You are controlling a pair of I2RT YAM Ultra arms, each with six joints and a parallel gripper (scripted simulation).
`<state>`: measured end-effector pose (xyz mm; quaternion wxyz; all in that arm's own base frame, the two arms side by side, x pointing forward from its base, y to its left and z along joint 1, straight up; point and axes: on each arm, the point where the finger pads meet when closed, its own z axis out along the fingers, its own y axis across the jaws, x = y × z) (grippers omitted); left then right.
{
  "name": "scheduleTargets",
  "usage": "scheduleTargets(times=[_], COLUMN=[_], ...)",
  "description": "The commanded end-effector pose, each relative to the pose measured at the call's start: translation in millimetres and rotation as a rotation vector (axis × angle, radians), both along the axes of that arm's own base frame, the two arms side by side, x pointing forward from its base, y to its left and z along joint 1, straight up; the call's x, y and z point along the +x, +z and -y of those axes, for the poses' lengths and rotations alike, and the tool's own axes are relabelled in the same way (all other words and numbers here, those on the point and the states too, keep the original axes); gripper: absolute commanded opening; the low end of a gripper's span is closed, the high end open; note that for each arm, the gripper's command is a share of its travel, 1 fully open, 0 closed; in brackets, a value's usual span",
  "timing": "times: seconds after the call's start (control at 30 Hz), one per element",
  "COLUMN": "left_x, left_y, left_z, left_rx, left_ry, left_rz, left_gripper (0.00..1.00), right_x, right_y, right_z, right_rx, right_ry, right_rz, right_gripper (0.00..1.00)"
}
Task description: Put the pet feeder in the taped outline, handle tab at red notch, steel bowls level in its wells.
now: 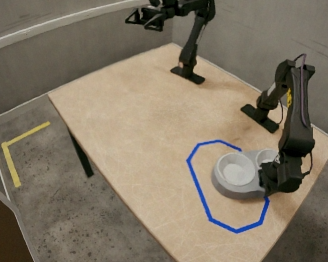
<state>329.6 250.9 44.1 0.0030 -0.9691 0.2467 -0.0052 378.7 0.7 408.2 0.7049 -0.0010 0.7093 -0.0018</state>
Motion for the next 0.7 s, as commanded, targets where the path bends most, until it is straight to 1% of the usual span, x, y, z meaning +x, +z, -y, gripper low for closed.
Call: scheduleTargets(times=[0.0,0.13,0.17,0.4,0.5,0.67], left_x=[2.3,2.3,7.1,3.4,2.4,1.4], left_y=[2.8,2.8,23.3,43.2,44.3,65.5], left_z=[2.8,2.8,-1.1,-0.4,-1.1,-1.2], left_rx=[0.004,0.004,0.026,0.019,0.016,0.021], left_ry=[0.001,0.001,0.001,0.002,0.002,0.004], left_rz=[0.007,0.007,0.037,0.027,0.022,0.031], left_gripper=[0.47,0.47,0.47,0.47,0.47,0.47], right_x=[-9.7,-9.7,-9.7,-9.7,-9.7,-9.7], right_y=[24.6,24.6,24.6,24.6,24.6,24.6], right_z=[-2.3,-2.3,-2.3,-2.3,-2.3,-2.3], right_rx=[0.011,0.011,0.011,0.011,0.011,0.011], right_ry=[0.001,0.001,0.001,0.001,0.001,0.001], right_rz=[0.056,0.056,0.056,0.056,0.056,0.056], right_gripper=[1.00,1.00,1.00,1.00,1.00,1.00])
